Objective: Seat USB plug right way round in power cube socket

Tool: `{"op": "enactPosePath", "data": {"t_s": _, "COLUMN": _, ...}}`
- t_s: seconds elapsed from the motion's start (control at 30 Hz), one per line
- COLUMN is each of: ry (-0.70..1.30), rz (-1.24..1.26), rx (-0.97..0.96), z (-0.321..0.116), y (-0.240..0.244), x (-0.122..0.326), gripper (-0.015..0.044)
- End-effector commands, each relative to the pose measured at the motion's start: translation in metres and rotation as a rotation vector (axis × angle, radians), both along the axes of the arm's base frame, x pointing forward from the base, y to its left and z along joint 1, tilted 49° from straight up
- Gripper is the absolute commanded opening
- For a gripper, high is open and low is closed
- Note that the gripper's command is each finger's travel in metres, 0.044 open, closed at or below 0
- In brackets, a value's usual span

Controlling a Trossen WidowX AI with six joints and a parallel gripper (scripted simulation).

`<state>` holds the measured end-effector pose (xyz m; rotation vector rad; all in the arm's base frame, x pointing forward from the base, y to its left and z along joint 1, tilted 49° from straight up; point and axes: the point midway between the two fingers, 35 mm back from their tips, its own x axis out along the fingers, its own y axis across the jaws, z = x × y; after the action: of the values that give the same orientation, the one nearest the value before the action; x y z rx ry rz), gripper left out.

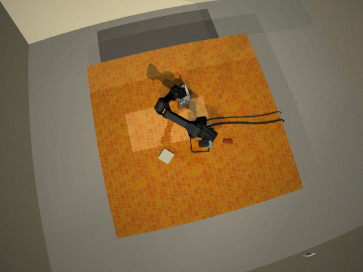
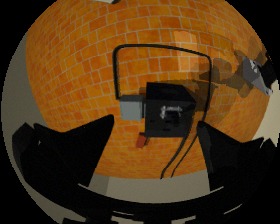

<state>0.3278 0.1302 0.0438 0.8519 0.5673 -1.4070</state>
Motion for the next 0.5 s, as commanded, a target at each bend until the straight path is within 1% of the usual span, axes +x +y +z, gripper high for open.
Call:
{"op": "enactPosePath", "data": {"t_s": 0.0, "ry": -0.023, "rz": 0.009, "rx": -0.155, "z": -0.0081, "y": 0.0216, "x": -0.0241, "gripper": 0.0440}}
{"op": "enactPosePath", "data": {"t_s": 0.47, "ry": -0.026, "rz": 0.010, "rx": -0.164, "z": -0.0087, "y": 0.0223, "x": -0.0254, "gripper": 0.0440}}
